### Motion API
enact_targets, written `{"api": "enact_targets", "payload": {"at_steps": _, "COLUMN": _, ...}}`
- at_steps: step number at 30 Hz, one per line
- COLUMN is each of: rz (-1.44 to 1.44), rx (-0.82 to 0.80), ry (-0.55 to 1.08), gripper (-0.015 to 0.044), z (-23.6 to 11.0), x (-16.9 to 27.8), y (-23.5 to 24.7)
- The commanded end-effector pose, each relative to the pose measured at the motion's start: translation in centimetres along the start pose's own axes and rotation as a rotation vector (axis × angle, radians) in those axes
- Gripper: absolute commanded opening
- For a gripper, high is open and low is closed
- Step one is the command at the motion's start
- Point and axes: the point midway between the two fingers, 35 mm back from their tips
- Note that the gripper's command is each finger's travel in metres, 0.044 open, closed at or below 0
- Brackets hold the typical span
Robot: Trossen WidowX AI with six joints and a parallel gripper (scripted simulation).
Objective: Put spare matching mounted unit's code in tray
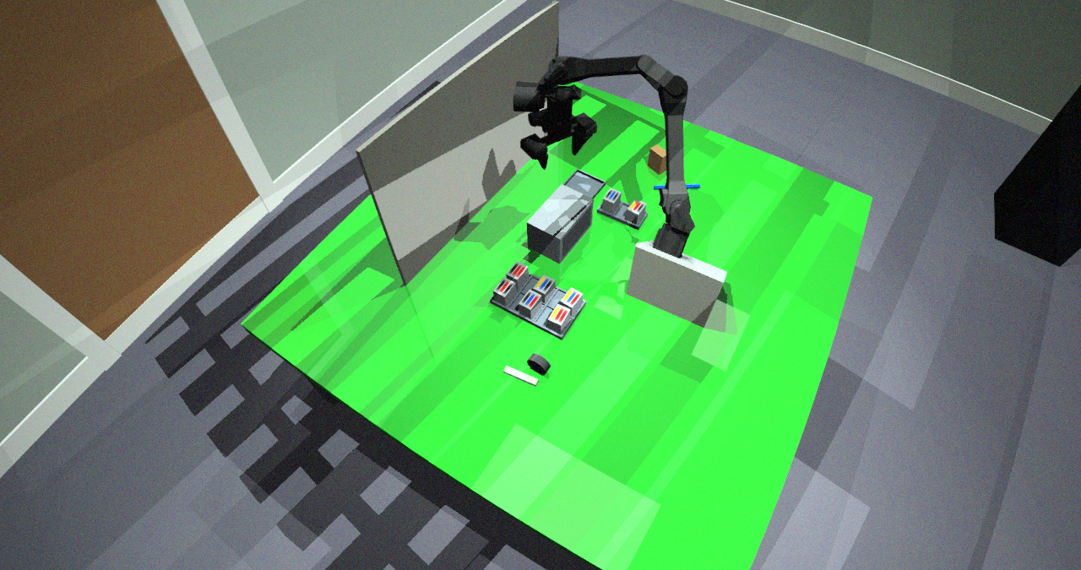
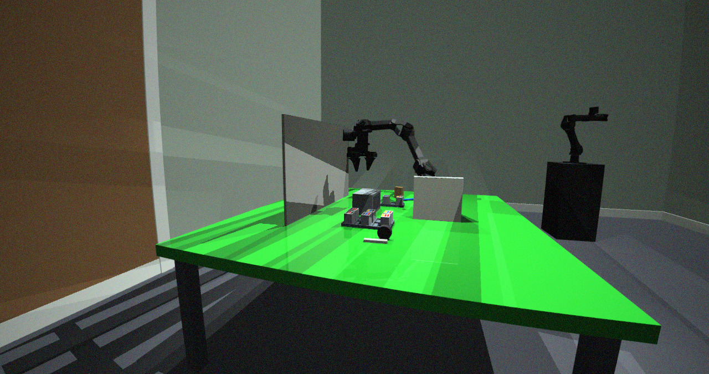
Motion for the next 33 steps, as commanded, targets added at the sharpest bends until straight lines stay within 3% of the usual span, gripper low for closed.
{"api": "enact_targets", "payload": {"at_steps": 1, "rz": 0.274, "rx": 0.000, "ry": -0.001, "gripper": 0.0440, "z": 0.7, "x": 0.6, "y": -5.1}}
{"api": "enact_targets", "payload": {"at_steps": 15, "rz": 1.196, "rx": 0.010, "ry": -0.016, "gripper": 0.0440, "z": 5.7, "x": 9.1, "y": -17.7}}
{"api": "enact_targets", "payload": {"at_steps": 23, "rz": 1.207, "rx": 0.010, "ry": -0.016, "gripper": 0.0440, "z": 5.7, "x": 9.3, "y": -17.8}}
{"api": "enact_targets", "payload": {"at_steps": 28, "rz": 1.208, "rx": 0.009, "ry": -0.011, "gripper": 0.0309, "z": 7.6, "x": 9.3, "y": -18.1}}
{"api": "enact_targets", "payload": {"at_steps": 33, "rz": 1.208, "rx": 0.010, "ry": -0.019, "gripper": 0.0300, "z": 9.7, "x": 9.3, "y": -18.7}}
Point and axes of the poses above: the point midway between the two fingers, 35 mm back from their tips, its own z axis out along the fingers, its own y axis across the jaws, x = y × z, and after that the axes turned 12 degrees about z, right-handed
